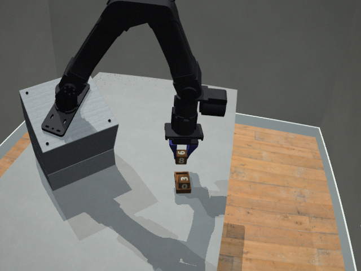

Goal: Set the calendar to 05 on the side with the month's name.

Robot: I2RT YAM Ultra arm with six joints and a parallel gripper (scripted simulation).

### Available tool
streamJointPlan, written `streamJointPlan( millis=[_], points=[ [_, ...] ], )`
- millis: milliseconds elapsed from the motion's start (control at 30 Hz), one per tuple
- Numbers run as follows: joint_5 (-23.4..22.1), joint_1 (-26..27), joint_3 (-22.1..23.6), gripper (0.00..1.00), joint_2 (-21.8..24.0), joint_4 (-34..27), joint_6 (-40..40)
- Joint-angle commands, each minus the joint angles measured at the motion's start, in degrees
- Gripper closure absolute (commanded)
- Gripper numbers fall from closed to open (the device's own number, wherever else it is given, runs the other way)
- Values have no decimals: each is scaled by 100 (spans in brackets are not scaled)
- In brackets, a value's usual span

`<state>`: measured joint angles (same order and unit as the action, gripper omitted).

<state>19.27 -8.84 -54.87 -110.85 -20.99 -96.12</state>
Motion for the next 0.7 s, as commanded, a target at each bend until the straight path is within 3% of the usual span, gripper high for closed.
streamJointPlan(
  millis=[0, 333, 667],
  points=[
    [-100, 1, -12, 73, 8, 213, -75],
    [-138, 149, -34, 73, -494, 738, -225],
    [-145, 174, -45, 73, -584, 826, -251]
  ],
)
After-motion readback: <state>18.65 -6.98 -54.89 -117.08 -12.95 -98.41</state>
